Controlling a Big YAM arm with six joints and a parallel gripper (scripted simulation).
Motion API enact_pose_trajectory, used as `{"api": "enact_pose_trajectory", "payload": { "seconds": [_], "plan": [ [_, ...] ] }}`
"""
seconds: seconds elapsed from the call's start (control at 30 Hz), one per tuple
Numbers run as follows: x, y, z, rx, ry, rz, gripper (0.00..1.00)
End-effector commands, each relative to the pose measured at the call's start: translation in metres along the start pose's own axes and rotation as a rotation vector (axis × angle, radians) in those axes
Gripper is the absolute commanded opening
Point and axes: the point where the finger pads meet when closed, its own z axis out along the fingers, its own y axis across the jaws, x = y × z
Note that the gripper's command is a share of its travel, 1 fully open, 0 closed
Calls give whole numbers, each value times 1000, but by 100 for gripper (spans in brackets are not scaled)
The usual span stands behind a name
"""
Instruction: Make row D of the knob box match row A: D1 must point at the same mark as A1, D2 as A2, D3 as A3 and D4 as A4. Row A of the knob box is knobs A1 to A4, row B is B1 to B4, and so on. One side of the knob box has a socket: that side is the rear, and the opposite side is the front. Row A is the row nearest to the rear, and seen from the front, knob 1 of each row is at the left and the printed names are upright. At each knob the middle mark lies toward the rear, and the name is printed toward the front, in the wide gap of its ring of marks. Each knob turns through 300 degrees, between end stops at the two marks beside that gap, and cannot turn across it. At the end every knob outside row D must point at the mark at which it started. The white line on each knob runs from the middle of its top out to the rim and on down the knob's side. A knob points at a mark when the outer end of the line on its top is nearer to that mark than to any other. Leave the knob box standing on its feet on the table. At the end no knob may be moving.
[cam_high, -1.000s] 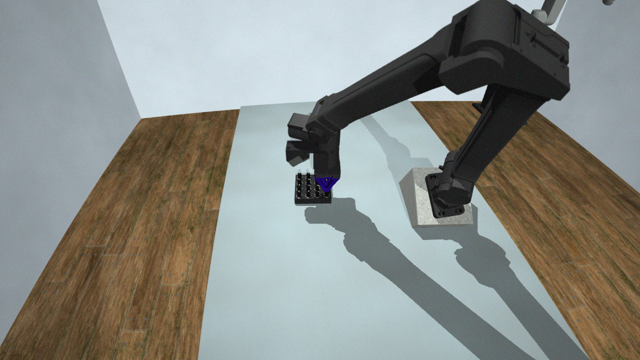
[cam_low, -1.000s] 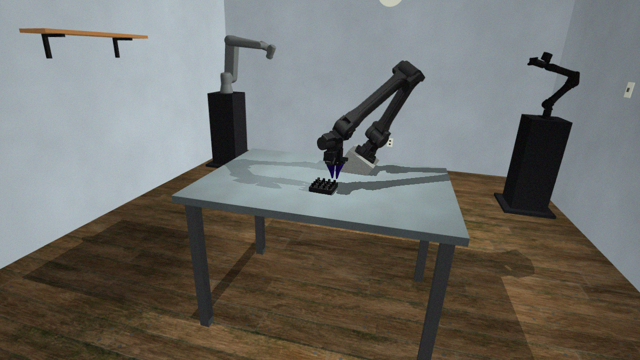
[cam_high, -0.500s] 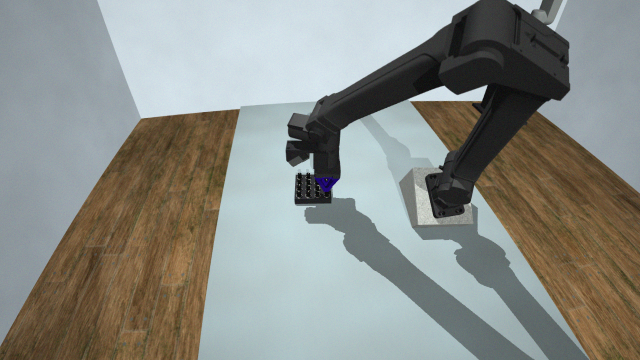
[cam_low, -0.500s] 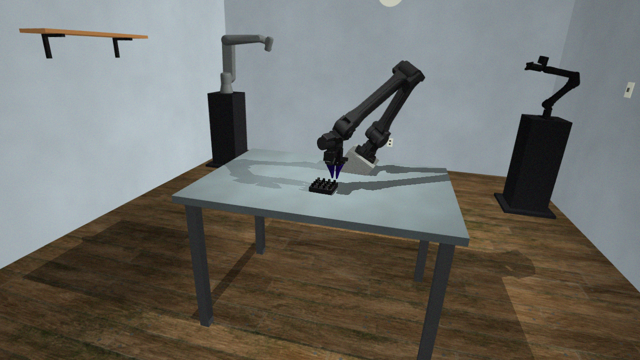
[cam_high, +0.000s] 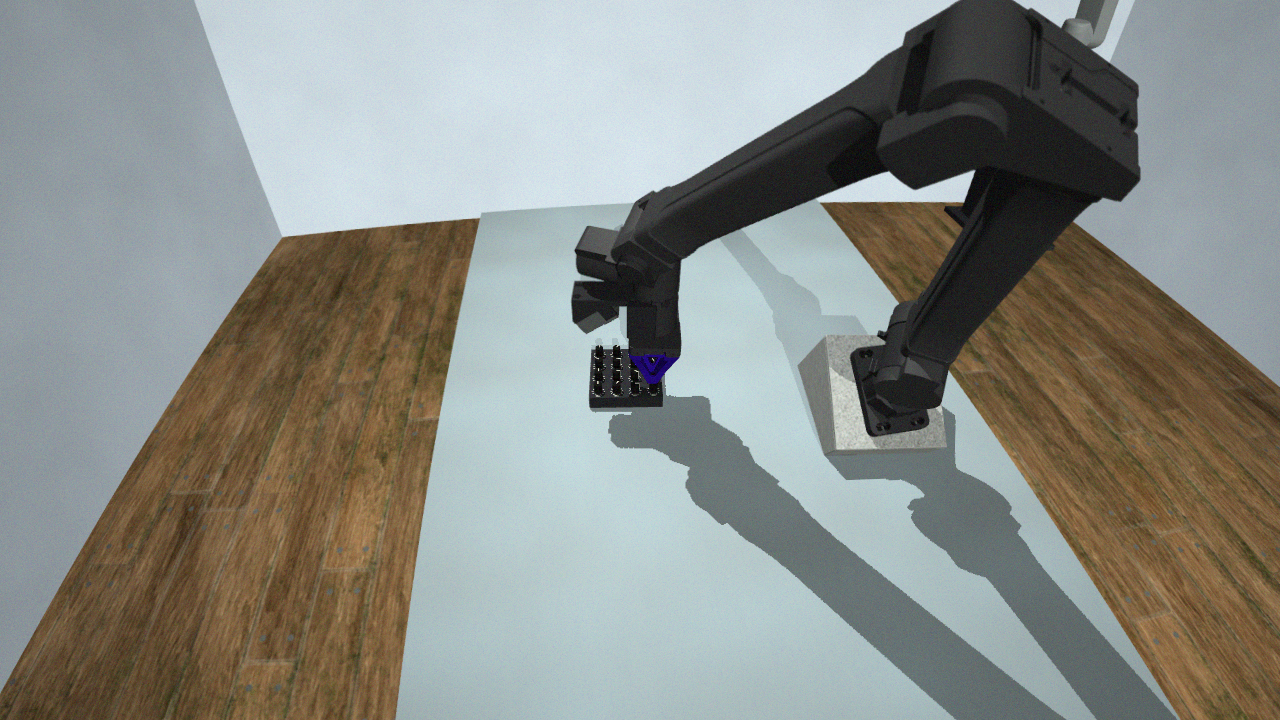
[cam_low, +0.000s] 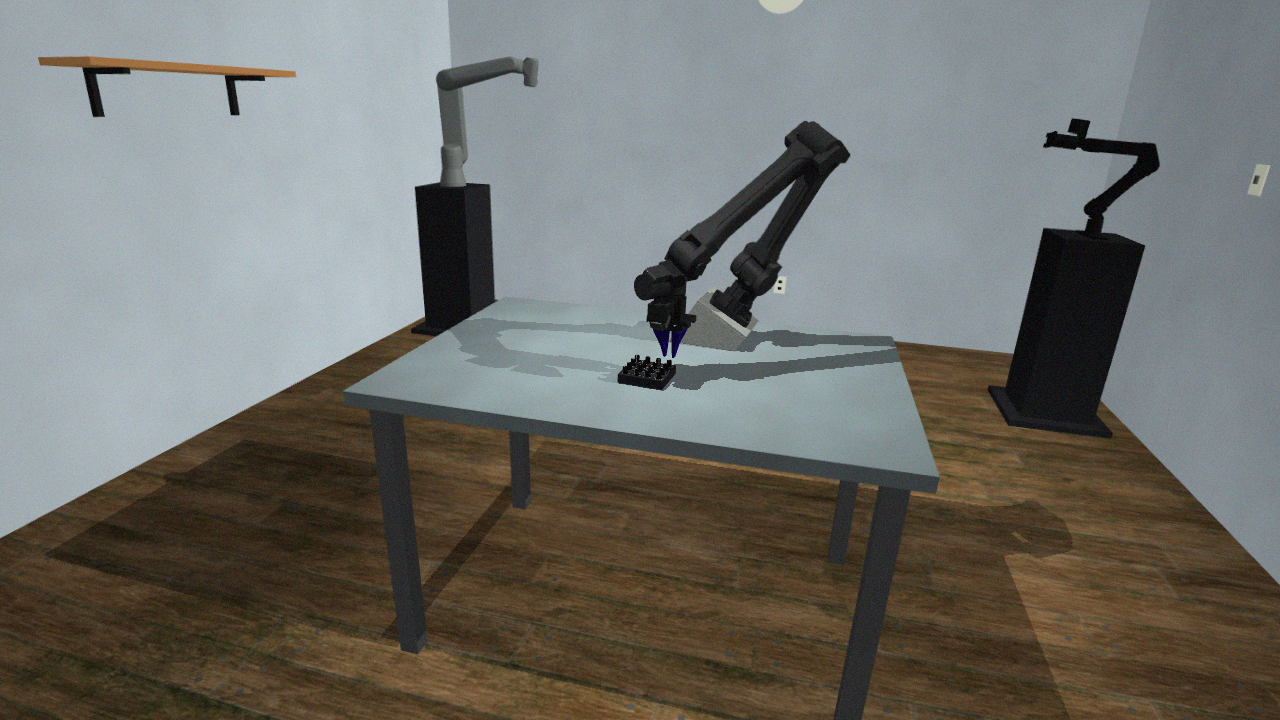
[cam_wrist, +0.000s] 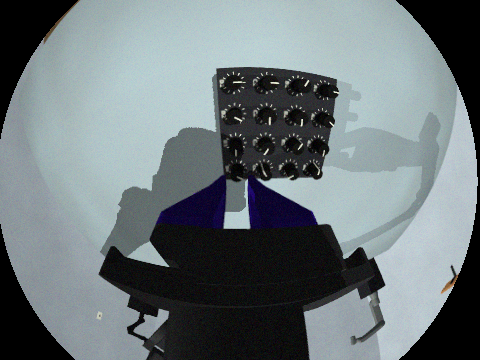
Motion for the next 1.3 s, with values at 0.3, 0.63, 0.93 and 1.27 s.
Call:
{"api": "enact_pose_trajectory", "payload": {
  "seconds": [0.3, 0.63, 0.93, 1.27],
  "plan": [
    [3, -3, 5, -8, 5, 7, 20],
    [-3, -5, 0, 1, -12, -7, 20],
    [-3, -5, 0, 1, -11, -6, 20],
    [-3, -5, 0, 1, -11, -6, 20]
  ]
}}
